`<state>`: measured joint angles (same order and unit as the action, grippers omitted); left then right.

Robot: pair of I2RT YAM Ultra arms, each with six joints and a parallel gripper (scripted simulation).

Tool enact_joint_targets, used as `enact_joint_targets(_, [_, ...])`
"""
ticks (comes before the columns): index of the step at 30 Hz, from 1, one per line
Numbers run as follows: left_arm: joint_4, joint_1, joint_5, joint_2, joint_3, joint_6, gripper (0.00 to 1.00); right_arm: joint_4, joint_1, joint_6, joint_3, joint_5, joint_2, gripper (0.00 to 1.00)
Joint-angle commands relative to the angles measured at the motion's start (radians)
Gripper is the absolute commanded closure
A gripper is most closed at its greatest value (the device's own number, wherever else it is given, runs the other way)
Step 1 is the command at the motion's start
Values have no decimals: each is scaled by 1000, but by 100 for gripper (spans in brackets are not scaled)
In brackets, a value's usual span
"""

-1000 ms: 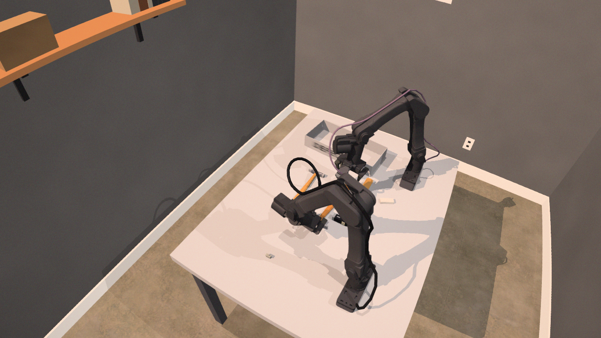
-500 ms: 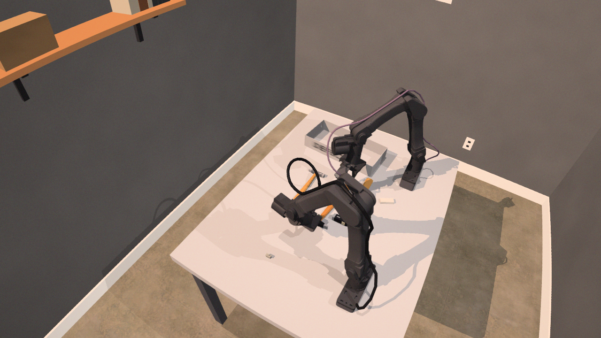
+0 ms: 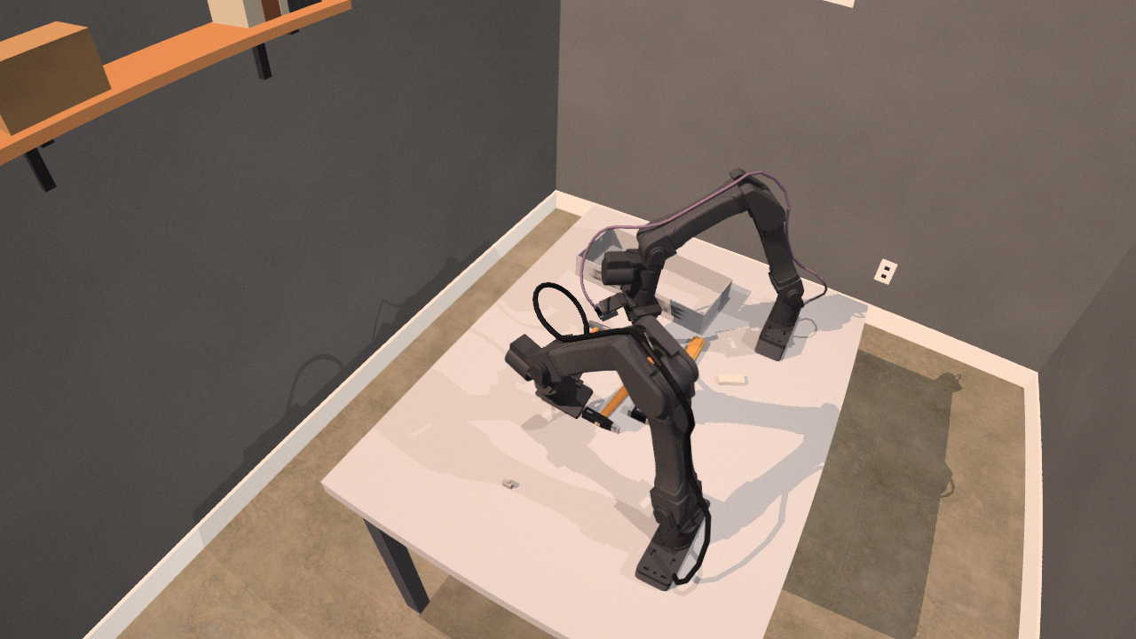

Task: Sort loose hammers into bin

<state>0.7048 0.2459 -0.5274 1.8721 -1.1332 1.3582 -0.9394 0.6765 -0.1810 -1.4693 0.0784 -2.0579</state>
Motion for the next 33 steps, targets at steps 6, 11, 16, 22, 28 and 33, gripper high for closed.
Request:
enact_joint_targets(6, [149,60,182,98,-187,-116,54,-18,-41,327,-121,11,-81,63])
enact_joint_targets(11, [218,112,294,179,-330,-181,54,-44,-71,493,-194,-22,-144,63])
enact_joint_targets(16, [299,162,417,262,-476,-247,54,-78,-96,647,-263,-60,-202,63])
enact_joint_targets(22, [376,209,514,347,-622,-300,54,-112,-116,733,-324,-87,-249,63])
enact_joint_targets(28, [429,250,530,431,-743,-300,54,-108,-122,722,-350,-78,-269,63])
enact_joint_targets(33, [424,262,527,463,-776,-307,54,-110,-122,722,-352,-78,-270,63])
